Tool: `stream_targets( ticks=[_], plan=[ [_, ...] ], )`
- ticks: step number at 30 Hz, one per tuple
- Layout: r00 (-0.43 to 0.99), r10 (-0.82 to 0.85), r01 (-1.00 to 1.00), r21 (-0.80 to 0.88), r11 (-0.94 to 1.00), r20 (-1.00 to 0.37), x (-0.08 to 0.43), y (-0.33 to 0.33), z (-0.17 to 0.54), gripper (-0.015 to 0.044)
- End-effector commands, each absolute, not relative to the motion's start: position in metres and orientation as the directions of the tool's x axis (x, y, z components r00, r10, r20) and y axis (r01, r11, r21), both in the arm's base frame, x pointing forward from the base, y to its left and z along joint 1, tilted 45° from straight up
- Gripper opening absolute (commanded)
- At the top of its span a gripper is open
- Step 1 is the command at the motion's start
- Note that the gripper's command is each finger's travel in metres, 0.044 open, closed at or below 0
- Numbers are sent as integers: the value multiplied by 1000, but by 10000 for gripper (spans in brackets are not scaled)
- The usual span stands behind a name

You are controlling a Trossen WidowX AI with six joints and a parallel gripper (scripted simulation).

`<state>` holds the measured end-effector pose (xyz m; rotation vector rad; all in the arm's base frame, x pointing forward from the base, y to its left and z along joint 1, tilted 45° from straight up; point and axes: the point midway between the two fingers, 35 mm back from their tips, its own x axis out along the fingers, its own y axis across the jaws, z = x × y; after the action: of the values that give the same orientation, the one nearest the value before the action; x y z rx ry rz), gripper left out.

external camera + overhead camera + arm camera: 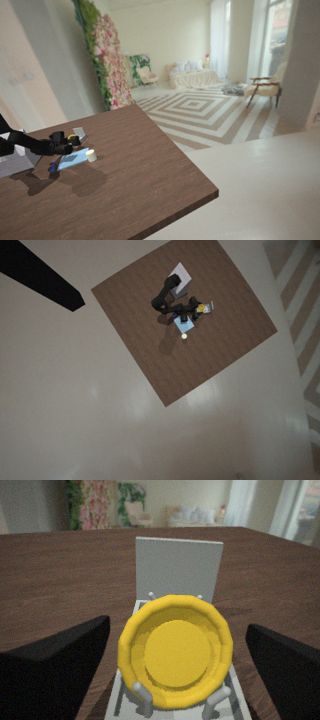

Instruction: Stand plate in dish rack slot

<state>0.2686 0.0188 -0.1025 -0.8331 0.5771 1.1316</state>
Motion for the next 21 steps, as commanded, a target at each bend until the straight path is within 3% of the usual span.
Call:
stream_targets(
  ticks=[1, 13, 21],
  plan=[
    [337, 546, -941, -279, 189, -767, 269, 19, -102, 400],
    [348, 547, -938, -292, 190, -762, 269, 95, -24, 400],
    [343, 542, -939, -276, 203, -767, 271, 101, -18, 400]
  ],
)
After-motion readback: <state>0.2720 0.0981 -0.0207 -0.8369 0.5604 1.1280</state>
